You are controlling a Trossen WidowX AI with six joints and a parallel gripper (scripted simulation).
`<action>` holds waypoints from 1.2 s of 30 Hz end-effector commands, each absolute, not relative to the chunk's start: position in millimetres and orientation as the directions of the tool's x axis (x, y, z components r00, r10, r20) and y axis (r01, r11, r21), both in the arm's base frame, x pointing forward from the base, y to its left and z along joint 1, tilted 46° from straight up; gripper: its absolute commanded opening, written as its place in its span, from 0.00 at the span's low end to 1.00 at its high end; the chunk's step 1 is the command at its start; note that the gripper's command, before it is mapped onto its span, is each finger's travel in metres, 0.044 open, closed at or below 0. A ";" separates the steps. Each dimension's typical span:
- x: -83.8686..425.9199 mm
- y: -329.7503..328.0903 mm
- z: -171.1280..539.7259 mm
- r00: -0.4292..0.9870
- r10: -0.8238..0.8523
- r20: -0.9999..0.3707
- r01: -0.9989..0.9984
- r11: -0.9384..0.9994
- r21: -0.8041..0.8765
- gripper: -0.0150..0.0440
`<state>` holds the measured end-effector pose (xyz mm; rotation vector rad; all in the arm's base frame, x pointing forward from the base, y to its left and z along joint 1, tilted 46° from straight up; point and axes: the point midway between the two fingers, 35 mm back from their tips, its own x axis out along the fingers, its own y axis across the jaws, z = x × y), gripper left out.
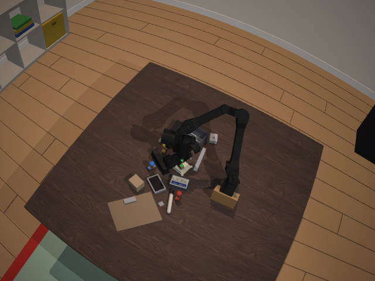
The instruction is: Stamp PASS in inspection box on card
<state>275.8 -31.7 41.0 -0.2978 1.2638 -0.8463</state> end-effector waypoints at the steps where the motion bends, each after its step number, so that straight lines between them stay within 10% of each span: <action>1: 276.5 -33.1 40.7 0.058 -0.701 -0.711 0.392 0.671 -0.630 0.25; 36: 276.4 -29.1 44.6 0.058 -0.701 -0.711 0.392 0.671 -0.630 0.25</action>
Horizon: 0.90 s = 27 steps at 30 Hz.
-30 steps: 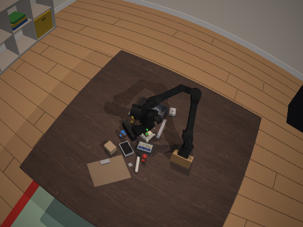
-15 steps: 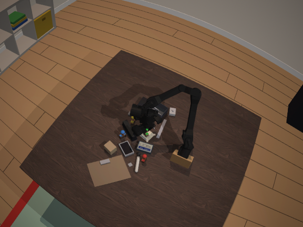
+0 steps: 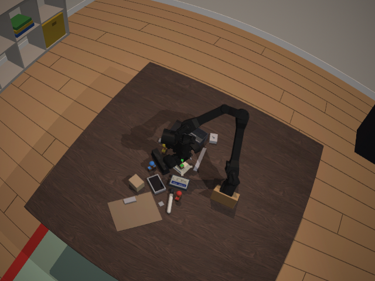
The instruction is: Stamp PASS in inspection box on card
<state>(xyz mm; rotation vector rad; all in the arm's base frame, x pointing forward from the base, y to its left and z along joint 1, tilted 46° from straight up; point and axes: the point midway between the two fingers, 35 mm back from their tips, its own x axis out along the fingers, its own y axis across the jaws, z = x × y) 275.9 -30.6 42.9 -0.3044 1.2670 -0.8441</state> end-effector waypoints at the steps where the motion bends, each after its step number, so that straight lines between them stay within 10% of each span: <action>1: 276.3 -28.7 44.9 0.058 -0.701 -0.711 0.392 0.671 -0.630 0.25; 27: 276.8 -6.7 65.1 0.058 -0.698 -0.713 0.391 0.674 -0.627 0.25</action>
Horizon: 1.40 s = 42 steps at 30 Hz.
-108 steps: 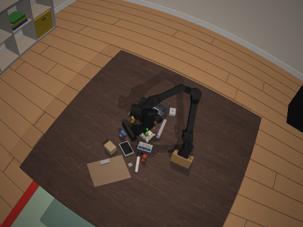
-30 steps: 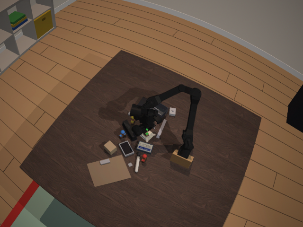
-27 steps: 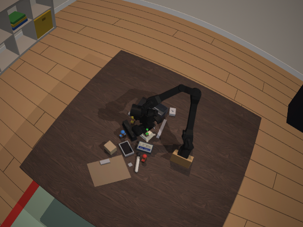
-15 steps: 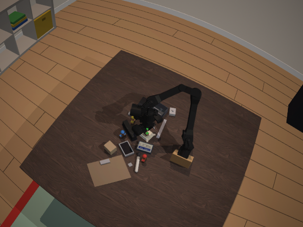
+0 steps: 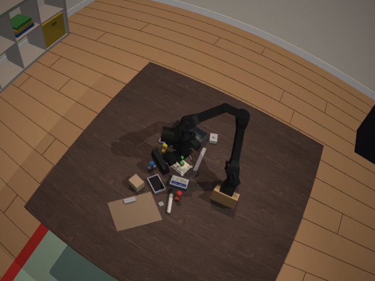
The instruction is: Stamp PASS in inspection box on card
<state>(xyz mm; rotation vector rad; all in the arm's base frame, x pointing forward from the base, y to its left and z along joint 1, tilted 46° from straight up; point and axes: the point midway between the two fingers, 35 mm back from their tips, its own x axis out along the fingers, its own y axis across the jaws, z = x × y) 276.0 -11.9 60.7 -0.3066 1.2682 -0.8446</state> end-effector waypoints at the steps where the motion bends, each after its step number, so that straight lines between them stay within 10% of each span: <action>1: 276.8 -5.5 66.2 0.058 -0.698 -0.714 0.391 0.674 -0.627 0.25; 42: 256.7 -48.1 156.0 0.057 -0.702 -0.710 0.396 0.669 -0.630 0.25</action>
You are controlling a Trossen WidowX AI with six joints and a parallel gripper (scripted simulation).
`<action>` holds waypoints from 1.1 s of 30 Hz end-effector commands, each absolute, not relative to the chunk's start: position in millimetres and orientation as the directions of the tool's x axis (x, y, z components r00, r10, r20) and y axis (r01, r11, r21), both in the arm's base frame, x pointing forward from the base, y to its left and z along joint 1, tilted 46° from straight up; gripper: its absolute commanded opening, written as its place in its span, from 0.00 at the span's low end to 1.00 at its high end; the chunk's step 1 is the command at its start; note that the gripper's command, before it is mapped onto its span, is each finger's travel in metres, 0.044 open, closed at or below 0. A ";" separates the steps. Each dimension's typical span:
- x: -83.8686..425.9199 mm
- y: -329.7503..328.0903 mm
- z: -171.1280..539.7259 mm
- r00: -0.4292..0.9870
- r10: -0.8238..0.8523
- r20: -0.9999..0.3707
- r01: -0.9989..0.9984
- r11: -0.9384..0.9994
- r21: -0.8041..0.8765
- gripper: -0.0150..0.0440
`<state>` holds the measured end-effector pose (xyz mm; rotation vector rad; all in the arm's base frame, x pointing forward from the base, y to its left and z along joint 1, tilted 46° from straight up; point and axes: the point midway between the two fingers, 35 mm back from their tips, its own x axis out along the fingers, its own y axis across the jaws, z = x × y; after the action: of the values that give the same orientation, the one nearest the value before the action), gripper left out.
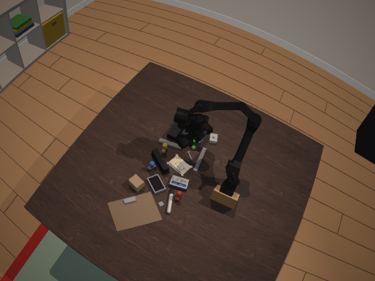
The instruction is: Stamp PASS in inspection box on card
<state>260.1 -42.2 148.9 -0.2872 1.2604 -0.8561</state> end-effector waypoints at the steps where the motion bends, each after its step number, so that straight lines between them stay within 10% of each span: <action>1: 256.7 -48.1 156.0 0.057 -0.702 -0.710 0.396 0.669 -0.630 0.25; 33: 260.5 -82.2 121.9 0.058 -0.701 -0.711 0.396 0.670 -0.628 0.25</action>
<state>260.5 -78.2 125.2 -0.2885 1.2614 -0.8516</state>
